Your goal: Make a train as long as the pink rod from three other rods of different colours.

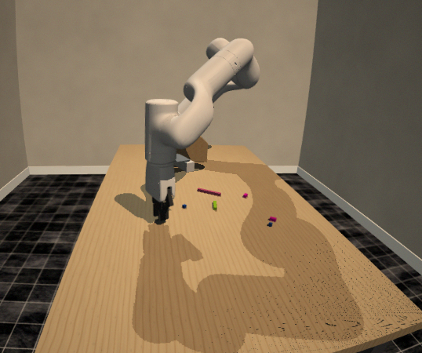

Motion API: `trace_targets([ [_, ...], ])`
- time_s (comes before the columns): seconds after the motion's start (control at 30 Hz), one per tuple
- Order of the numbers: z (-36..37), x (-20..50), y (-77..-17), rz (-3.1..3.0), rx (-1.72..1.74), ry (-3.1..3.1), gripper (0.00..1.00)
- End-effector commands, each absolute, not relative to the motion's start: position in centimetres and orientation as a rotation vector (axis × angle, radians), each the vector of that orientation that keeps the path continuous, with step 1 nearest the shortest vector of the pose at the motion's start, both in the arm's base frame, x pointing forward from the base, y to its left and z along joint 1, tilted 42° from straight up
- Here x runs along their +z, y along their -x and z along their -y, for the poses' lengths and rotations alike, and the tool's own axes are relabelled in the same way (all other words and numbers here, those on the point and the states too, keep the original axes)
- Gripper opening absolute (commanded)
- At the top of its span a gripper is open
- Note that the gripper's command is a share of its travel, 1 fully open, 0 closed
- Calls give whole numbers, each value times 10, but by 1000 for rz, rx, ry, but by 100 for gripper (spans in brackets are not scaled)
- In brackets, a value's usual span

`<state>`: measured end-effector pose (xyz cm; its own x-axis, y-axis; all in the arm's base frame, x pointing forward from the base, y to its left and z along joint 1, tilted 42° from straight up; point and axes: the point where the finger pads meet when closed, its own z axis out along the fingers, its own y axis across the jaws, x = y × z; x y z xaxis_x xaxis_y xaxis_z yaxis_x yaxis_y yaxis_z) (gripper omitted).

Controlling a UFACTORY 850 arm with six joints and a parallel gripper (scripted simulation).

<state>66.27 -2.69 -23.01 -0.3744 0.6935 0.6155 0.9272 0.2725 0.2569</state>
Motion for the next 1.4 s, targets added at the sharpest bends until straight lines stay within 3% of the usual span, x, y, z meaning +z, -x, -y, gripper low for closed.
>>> trace_targets([
  [0.0,28,-229,-664,2168,-838,1469,24],
  [1.37,18,-240,-664,2168,-838,1469,24],
])
